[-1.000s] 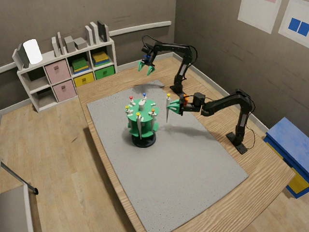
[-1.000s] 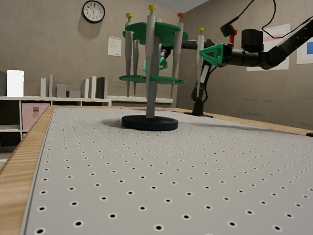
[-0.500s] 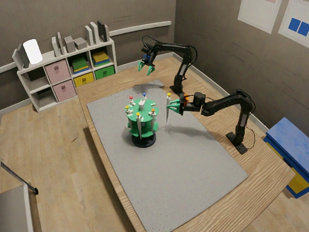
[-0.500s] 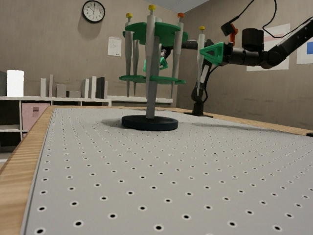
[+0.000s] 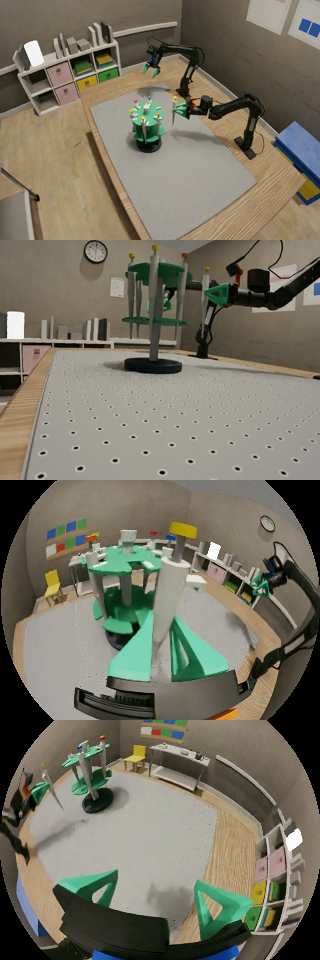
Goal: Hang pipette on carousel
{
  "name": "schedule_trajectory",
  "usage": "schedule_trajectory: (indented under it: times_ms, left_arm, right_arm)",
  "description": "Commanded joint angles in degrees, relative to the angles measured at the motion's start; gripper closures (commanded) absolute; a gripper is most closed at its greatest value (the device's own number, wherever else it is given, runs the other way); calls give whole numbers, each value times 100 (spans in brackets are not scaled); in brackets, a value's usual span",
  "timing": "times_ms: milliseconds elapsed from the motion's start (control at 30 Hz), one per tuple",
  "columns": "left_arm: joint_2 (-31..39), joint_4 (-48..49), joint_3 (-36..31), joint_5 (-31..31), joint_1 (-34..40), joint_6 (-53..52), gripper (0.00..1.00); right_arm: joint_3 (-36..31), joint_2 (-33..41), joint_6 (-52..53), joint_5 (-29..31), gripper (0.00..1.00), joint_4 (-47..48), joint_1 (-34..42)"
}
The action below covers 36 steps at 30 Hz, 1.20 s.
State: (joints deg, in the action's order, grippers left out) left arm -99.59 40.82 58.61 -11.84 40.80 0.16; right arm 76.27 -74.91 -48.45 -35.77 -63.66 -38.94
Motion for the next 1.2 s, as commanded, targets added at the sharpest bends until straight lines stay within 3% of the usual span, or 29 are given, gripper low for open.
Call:
schedule_trajectory:
  times_ms: [0,1167]
  left_arm:
    - [235,168,251,20,-43,-24,88]
    - [70,248,229,43,-50,-20,88]
  right_arm:
    - [58,-56,-60,-134,0,52,-64]
    - [58,-56,-60,-134,0,52,-64]
